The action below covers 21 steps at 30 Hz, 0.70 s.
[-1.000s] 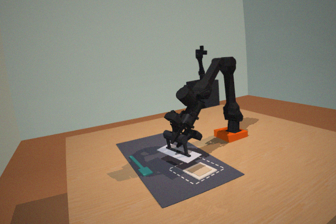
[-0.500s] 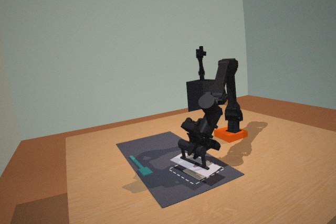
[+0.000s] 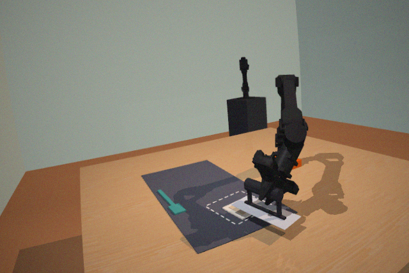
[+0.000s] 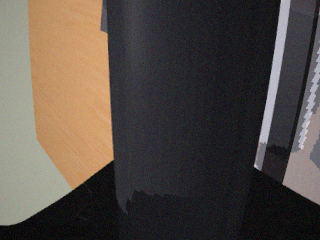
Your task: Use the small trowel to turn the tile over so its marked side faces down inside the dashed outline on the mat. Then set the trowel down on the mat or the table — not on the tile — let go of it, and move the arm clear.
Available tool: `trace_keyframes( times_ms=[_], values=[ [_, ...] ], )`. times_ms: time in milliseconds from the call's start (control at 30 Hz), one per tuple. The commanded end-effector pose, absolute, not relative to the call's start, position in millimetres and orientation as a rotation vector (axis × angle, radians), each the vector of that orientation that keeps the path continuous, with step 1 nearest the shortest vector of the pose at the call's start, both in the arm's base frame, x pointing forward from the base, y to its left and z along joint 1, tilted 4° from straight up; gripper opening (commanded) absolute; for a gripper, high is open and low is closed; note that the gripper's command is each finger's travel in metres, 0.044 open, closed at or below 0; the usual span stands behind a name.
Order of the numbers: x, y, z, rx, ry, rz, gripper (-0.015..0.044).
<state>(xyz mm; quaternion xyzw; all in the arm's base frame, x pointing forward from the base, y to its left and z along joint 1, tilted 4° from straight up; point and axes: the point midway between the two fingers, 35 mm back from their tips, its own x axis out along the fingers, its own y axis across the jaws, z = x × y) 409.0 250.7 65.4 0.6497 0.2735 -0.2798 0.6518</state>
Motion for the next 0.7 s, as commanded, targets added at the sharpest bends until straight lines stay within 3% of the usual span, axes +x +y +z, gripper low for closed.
trace_keyframes(
  times_ms=[0,167,667],
  values=[
    [401,280,70,1.504,0.587,-0.612,0.0000],
    [387,310,68,1.525,0.562,-0.597,0.0000],
    [387,311,63,1.525,0.561,-0.596,0.0000]
  ],
)
